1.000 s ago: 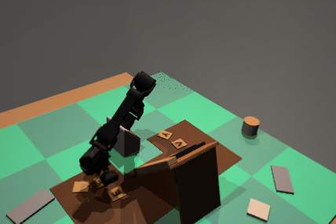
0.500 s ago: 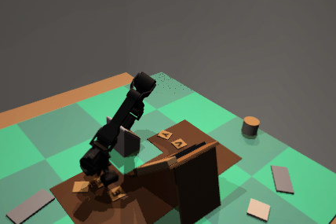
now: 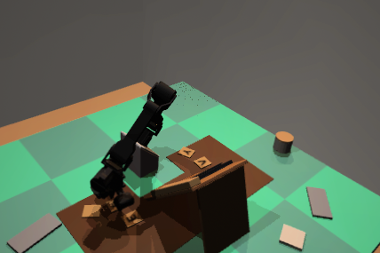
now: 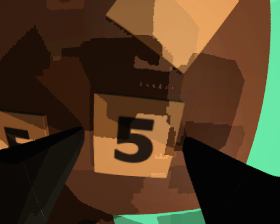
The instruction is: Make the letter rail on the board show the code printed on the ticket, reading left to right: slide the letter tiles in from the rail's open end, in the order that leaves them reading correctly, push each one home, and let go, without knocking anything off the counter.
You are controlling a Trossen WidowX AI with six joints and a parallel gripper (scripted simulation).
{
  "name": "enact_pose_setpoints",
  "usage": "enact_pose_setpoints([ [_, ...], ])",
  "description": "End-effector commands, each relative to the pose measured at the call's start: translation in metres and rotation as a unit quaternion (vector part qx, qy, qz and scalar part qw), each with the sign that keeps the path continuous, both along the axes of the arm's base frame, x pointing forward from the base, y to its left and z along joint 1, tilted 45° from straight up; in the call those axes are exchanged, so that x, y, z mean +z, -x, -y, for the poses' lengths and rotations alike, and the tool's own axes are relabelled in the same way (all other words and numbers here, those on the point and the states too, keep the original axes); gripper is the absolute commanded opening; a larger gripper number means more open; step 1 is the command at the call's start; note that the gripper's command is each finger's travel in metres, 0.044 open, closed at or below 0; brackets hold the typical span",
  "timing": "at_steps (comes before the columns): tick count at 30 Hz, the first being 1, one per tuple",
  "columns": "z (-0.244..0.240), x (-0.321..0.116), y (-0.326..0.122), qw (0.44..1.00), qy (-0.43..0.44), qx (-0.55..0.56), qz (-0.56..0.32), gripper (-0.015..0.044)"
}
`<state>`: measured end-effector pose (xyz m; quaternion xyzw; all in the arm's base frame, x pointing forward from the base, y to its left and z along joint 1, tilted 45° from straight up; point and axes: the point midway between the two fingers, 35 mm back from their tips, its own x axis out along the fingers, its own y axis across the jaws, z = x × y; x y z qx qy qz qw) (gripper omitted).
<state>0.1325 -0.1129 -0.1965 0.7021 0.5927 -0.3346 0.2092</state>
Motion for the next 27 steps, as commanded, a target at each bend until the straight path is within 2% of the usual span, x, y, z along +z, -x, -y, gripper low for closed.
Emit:
enact_pose_setpoints([
  [1,-0.0011,0.0,-0.0002,1.0,-0.002,-0.003,-0.001,0.034],
  [8,-0.0015,-0.0003,-0.0002,1.0,-0.002,-0.003,-0.001,0.034],
  [9,-0.0015,-0.0003,-0.0002,1.0,-0.002,-0.003,-0.001,0.0314],
  [21,-0.0015,-0.0003,-0.0002,1.0,-0.002,-0.003,-0.001,0.0234],
  [27,0.0026,0.0034,0.0007,1.0,-0.001,-0.003,-0.001,0.0076],
])
